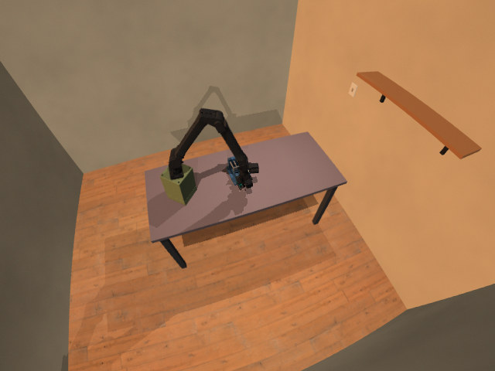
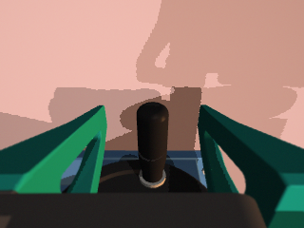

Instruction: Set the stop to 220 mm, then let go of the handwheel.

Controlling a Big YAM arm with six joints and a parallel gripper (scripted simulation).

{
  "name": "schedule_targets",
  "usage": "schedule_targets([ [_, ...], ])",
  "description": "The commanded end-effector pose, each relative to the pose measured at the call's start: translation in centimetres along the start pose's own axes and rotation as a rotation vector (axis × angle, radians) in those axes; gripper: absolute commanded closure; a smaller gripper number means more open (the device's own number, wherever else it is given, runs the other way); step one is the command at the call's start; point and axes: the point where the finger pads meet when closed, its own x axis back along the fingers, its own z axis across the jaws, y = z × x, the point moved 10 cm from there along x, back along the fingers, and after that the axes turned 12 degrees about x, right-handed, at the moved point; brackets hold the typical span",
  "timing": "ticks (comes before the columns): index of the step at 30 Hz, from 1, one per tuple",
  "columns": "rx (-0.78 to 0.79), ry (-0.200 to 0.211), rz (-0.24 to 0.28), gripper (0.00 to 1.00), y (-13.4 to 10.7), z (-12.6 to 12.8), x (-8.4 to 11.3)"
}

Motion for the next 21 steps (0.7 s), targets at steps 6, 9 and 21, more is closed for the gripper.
schedule_targets([
  [6,-0.011,0.019,-0.014,0.47,0.8,0.7,0.8],
  [9,-0.011,0.019,-0.014,0.47,0.8,0.7,0.8],
  [21,-0.011,0.017,-0.013,0.47,0.4,0.4,2.4],
])
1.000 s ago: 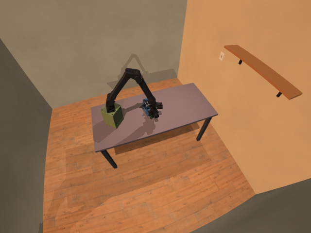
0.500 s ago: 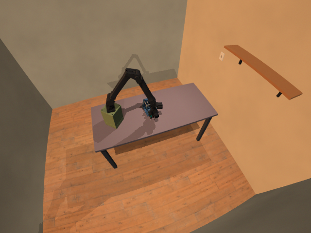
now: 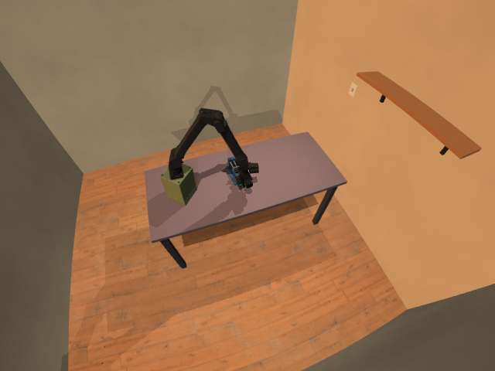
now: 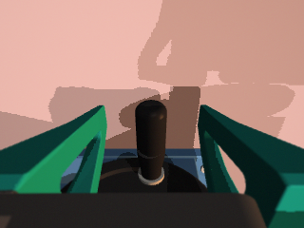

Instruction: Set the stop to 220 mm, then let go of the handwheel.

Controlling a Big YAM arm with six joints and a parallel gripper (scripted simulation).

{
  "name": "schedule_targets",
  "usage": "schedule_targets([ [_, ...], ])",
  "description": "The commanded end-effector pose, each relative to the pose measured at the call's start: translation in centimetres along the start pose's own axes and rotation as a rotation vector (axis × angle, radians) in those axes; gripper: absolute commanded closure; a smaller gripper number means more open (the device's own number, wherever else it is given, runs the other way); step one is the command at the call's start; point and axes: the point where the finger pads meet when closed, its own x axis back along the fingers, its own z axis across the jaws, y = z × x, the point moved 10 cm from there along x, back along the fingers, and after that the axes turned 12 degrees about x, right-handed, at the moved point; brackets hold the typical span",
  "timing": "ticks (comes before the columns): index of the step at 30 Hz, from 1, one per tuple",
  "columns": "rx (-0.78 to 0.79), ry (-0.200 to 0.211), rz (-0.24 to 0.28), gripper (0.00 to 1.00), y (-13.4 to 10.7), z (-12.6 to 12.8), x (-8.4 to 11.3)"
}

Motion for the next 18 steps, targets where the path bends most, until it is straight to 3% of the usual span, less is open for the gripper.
schedule_targets([
  [1,-0.011,0.018,-0.013,0.47,0.3,0.5,3.0],
  [5,-0.002,0.02,-0.013,0.47,-0.1,0.6,7.3],
  [6,-0.003,0.052,-0.03,0.47,0.7,2.1,9.2],
  [8,-0.003,0.052,-0.03,0.47,0.7,2.1,9.2],
  [10,-0.007,0.046,-0.027,0.47,0.6,1.7,10.8],
  [11,-0.007,0.019,-0.014,0.47,0.0,0.4,10.7],
  [12,-0.008,0.019,-0.014,0.47,0.0,0.4,11.1],
  [13,-0.006,-0.017,0.005,0.47,-0.3,-0.1,9.5],
  [18,-0.005,-0.017,0.005,0.47,-0.3,-0.1,9.6],
])
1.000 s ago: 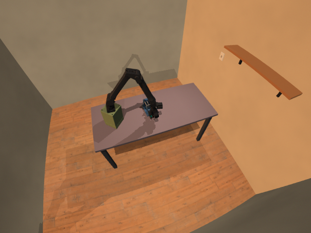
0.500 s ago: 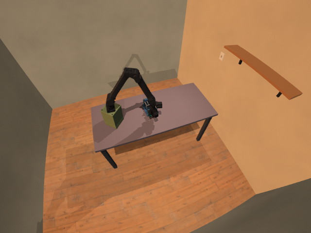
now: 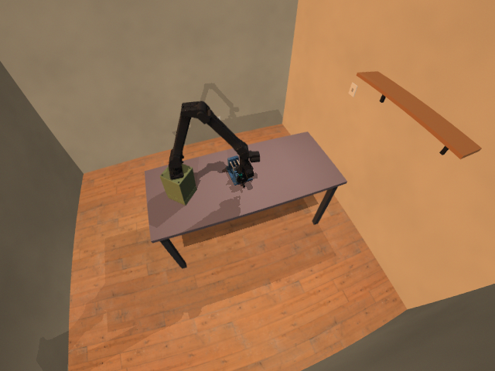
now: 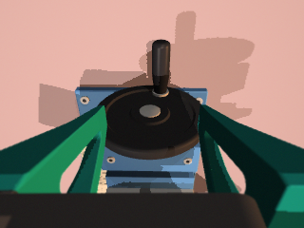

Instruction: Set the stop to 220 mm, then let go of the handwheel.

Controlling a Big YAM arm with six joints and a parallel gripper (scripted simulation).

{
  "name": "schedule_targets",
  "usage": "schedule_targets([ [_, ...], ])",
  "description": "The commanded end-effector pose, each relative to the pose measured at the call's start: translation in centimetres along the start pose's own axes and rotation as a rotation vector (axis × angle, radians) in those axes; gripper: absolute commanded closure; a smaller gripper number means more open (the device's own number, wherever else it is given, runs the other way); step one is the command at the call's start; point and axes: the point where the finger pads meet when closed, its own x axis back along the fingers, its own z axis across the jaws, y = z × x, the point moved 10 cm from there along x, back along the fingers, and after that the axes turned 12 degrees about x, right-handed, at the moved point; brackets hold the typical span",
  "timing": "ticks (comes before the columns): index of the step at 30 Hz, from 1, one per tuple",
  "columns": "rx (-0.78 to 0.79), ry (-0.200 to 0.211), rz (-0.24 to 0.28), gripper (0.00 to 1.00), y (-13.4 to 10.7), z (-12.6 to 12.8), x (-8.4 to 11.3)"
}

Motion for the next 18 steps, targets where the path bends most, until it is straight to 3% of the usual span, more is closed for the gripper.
schedule_targets([
  [1,-0.003,-0.029,0.012,0.47,-0.4,0.0,-0.7],
  [3,-0.003,-0.02,0.008,0.47,-0.3,0.3,-0.4],
  [4,-0.004,0.01,-0.008,0.47,0.0,0.7,1.0],
  [5,-0.004,0.012,-0.009,0.47,0.0,0.7,1.1],
  [11,-0.003,-0.015,0.005,0.47,-0.2,0.4,-0.2],
  [13,-0.004,0.013,-0.009,0.47,0.0,0.8,1.5],
  [18,-0.003,0.028,-0.017,0.47,0.3,1.5,3.7],
])
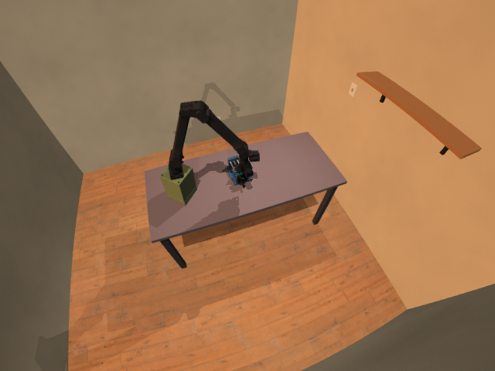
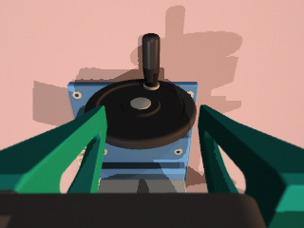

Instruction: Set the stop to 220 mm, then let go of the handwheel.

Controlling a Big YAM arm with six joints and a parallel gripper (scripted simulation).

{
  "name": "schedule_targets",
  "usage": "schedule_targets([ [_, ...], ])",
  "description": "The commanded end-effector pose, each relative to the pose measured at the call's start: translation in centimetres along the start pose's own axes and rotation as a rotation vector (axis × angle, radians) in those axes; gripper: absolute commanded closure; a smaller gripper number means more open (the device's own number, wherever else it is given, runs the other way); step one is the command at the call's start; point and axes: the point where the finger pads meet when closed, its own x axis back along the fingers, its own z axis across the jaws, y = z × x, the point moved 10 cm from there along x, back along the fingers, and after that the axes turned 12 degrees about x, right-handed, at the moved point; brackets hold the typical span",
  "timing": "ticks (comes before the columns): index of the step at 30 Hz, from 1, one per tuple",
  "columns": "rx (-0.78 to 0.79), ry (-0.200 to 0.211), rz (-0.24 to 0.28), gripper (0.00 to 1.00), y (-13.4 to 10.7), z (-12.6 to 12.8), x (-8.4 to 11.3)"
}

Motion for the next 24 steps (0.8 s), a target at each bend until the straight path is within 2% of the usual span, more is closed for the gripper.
schedule_targets([
  [1,-0.006,0.05,-0.029,0.47,0.6,1.7,3.0],
  [2,-0.006,0.053,-0.03,0.47,0.6,1.9,3.1],
  [3,-0.001,0.022,-0.014,0.47,0.1,2.0,1.5],
  [7,-0.001,0.022,-0.014,0.47,-0.7,2.9,1.5],
  [13,-0.001,0.027,-0.011,0.47,-6.2,9.4,1.6],
  [15,-0.001,0.028,-0.011,0.47,-7.2,10.5,1.6],
  [16,-0.001,0.028,-0.011,0.47,-7.3,10.7,1.6],
  [17,0.0,0.009,-0.006,0.47,-7.6,9.9,1.1],
  [18,-0.025,0.024,-0.012,0.47,-6.5,9.0,2.4],
  [20,-0.025,0.024,-0.012,0.47,-6.5,9.0,2.4],
  [21,-0.024,0.009,-0.008,0.47,-6.6,8.8,1.7],
  [23,-0.024,0.009,-0.008,0.47,-6.6,8.8,1.7],
  [24,-0.025,0.034,-0.015,0.47,-6.1,10.4,2.0],
])
